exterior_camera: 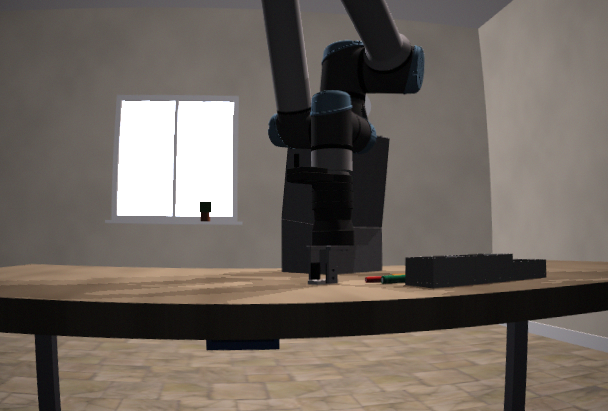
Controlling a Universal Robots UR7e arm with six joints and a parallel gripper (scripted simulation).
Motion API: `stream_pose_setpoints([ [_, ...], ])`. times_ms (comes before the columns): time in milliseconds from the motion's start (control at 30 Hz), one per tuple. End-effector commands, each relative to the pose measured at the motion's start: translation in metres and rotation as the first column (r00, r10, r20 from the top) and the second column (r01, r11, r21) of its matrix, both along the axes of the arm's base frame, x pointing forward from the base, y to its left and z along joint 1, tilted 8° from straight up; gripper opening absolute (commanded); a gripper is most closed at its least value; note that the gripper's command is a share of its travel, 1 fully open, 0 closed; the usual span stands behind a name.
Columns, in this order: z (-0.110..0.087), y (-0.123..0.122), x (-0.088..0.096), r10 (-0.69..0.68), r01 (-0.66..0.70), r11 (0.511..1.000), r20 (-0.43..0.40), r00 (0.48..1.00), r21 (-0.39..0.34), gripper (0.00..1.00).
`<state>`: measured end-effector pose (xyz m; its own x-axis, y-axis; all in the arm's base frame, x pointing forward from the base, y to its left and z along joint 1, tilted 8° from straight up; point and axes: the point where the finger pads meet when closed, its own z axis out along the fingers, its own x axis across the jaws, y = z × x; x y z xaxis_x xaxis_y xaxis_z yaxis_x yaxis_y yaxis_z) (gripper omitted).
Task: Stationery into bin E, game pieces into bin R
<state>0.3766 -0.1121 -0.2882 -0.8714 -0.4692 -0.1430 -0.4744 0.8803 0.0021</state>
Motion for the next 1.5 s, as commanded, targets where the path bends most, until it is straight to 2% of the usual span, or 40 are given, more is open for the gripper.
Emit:
stream_pose_setpoints([
  [0, 0.0, 0.0, 0.0, 0.0, 0.0, 1.0, 0.001, 1.0, -0.001, 0.79],
  [167, 0.0, 0.0, 0.0, 0.0, 0.0, 1.0, 0.001, 1.0, -0.001, 0.79],
  [200, 0.0, 0.0, 0.0, 0.0, 0.0, 1.0, 0.001, 1.0, -0.001, 0.49],
  [1233, 0.0, 0.0, 0.0, 0.0, 0.0, 1.0, 0.001, 1.0, -0.001, 0.49],
  [1467, 0.02, -0.002, -0.002, 0.0, 0.0, 1.0, 0.001, 1.0, -0.001, 0.49],
])
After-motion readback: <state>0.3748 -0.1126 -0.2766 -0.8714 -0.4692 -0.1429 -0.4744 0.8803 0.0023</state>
